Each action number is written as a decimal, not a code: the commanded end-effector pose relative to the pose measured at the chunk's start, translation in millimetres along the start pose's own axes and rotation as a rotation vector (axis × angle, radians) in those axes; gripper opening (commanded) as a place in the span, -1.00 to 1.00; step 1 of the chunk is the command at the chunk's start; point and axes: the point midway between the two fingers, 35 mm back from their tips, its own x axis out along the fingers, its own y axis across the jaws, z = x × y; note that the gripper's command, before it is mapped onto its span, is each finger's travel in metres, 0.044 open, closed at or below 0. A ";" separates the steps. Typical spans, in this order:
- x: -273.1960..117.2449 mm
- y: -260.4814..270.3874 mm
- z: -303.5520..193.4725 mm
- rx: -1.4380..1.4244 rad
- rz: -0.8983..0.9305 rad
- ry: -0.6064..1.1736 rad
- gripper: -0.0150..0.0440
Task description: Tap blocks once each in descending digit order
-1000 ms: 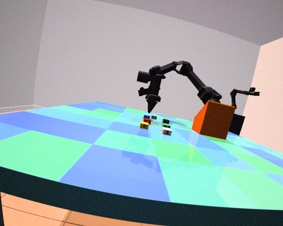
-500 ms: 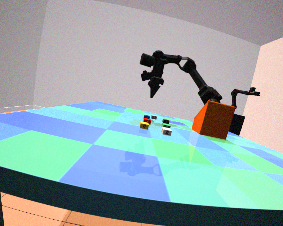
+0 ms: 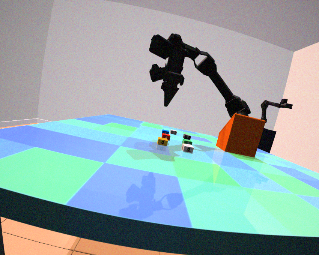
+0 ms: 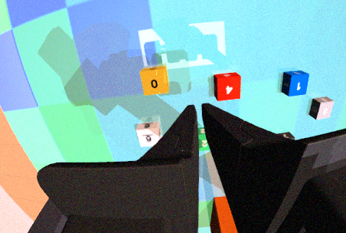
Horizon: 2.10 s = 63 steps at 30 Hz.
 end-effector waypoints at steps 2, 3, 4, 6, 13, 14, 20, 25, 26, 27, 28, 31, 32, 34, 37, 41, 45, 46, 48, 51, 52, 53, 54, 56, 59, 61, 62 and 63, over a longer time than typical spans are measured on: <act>5.3 41.6 -3.2 0.004 -0.006 0.010 -0.42; 5.3 41.6 -3.2 0.004 -0.006 0.010 -0.42; 5.3 41.6 -3.2 0.004 -0.006 0.010 -0.42; 8.7 41.7 -2.9 0.004 -0.005 0.010 -0.42; 86.6 40.4 -4.0 0.005 -0.009 0.010 -0.42; 86.6 40.4 -4.0 0.005 -0.009 0.010 -0.42; 88.9 40.4 -3.9 0.005 -0.009 0.009 -0.42; 97.0 40.3 -3.8 0.005 -0.009 0.009 -0.42; 98.6 40.3 -3.8 0.005 -0.009 0.009 -0.42; 100.2 40.3 -3.9 0.005 -0.009 0.009 -0.42; 101.8 40.2 -3.9 0.005 -0.009 0.009 -0.42; 106.6 40.1 -4.0 0.005 -0.009 0.009 -0.42; 108.2 40.1 -4.0 0.005 -0.009 0.009 -0.42; 111.4 40.0 -4.1 0.005 -0.010 0.009 -0.42; 115.8 39.8 -4.3 0.005 -0.010 0.010 -0.42; 116.8 39.8 -4.4 0.005 -0.010 0.010 -0.42; 116.8 39.8 -4.4 0.005 -0.010 0.010 -0.42; 116.8 39.8 -4.4 0.005 -0.010 0.010 -0.42; 110.1 40.0 -1.4 0.013 -0.004 0.004 -0.42; 86.6 40.4 -4.0 0.005 -0.009 0.010 -0.42; 86.6 40.4 -4.0 0.005 -0.009 0.010 -0.42; 86.6 40.4 -4.0 0.005 -0.009 0.010 -0.42; 86.6 40.4 -4.0 0.005 -0.009 0.010 -0.42; 84.7 42.7 -5.8 0.004 -0.007 0.009 -0.33; 59.0 72.3 -33.6 0.000 0.012 0.006 -0.07; 40.8 92.0 -58.6 -0.003 0.018 0.006 0.11; 35.2 97.8 -67.3 -0.003 0.019 0.007 0.20; 28.7 104.4 -78.3 -0.003 0.018 0.008 0.29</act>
